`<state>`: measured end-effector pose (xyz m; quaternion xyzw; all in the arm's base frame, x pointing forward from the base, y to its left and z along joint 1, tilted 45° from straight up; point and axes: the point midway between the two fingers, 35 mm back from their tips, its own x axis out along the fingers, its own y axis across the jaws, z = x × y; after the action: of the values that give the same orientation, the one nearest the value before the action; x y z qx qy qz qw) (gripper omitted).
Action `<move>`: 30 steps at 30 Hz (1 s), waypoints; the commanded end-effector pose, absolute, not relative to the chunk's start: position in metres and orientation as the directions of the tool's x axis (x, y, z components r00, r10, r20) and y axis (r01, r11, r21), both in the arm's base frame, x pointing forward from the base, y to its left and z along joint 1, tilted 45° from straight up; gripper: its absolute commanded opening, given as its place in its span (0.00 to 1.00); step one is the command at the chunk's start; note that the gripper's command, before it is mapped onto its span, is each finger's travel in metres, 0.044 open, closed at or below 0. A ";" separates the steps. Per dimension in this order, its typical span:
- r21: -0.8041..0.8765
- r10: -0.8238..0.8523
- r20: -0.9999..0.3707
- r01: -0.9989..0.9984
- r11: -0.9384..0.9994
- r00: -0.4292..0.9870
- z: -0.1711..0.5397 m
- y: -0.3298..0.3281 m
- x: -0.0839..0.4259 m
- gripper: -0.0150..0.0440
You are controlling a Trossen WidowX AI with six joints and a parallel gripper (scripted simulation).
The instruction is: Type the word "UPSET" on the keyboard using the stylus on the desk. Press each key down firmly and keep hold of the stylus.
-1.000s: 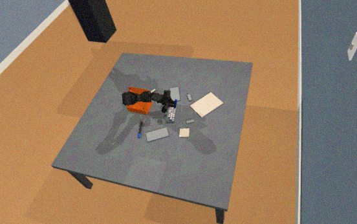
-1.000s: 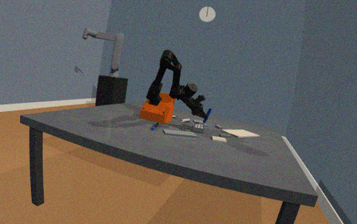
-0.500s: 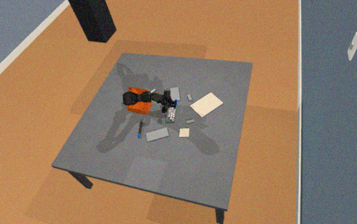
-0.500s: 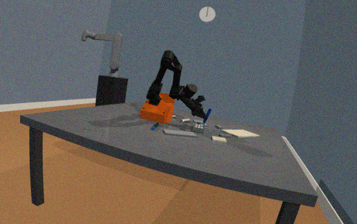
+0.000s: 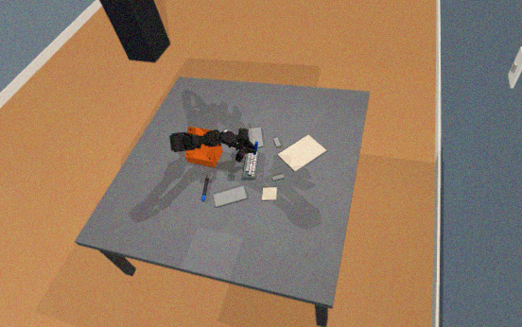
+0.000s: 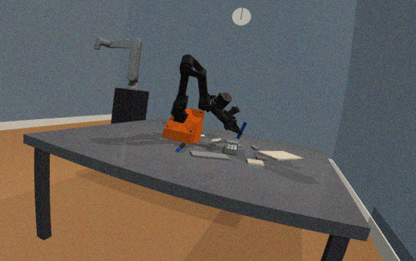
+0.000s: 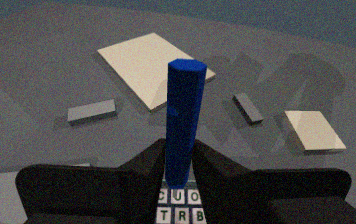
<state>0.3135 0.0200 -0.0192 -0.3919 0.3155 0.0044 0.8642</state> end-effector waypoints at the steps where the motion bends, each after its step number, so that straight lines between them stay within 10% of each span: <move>1: -0.675 -0.238 -0.534 -0.239 0.698 0.811 -0.007 0.028 0.317 0.39; 30: -0.515 0.249 -0.679 -0.690 0.509 0.691 -0.005 0.044 0.279 0.25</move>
<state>0.2846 0.0408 -0.0068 -0.4057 0.2821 0.2632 0.8286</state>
